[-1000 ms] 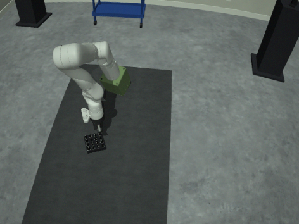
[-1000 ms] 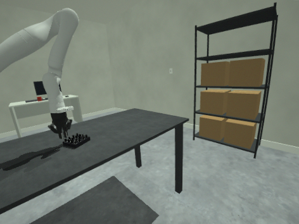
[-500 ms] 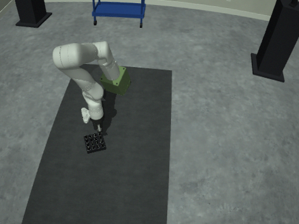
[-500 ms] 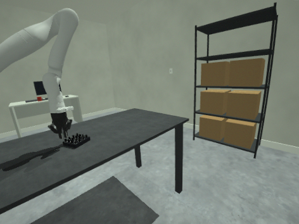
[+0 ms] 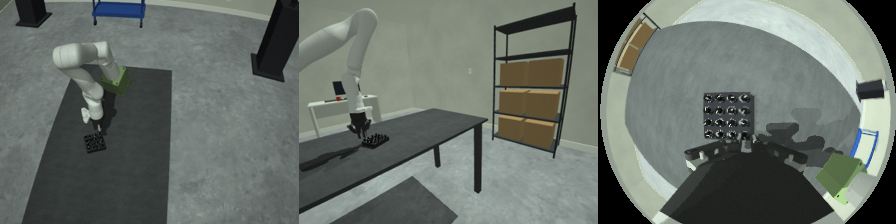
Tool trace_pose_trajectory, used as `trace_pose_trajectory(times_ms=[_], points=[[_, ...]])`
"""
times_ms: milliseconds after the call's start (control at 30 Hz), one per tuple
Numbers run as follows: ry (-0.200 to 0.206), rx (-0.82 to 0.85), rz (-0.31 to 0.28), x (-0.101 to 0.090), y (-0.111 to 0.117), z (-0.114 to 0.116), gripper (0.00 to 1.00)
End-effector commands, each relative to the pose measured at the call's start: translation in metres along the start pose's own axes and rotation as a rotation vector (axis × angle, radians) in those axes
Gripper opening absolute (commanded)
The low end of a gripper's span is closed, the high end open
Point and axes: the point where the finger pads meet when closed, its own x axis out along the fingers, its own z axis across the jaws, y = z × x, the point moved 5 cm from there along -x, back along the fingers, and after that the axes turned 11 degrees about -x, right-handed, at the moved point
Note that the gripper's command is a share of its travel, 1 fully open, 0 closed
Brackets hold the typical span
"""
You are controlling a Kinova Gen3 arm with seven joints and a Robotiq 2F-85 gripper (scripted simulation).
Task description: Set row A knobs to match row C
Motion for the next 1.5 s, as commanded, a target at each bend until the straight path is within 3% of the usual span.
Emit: trace_pose_trajectory(times_ms=[0, 1467], points=[[0.006, 0.002, 0.003, 0.0006, 0.0011, -0.0026, 0.19], [0.011, 0.003, 0.005, 0.0001, 0.0047, -0.0082, 0.19]])
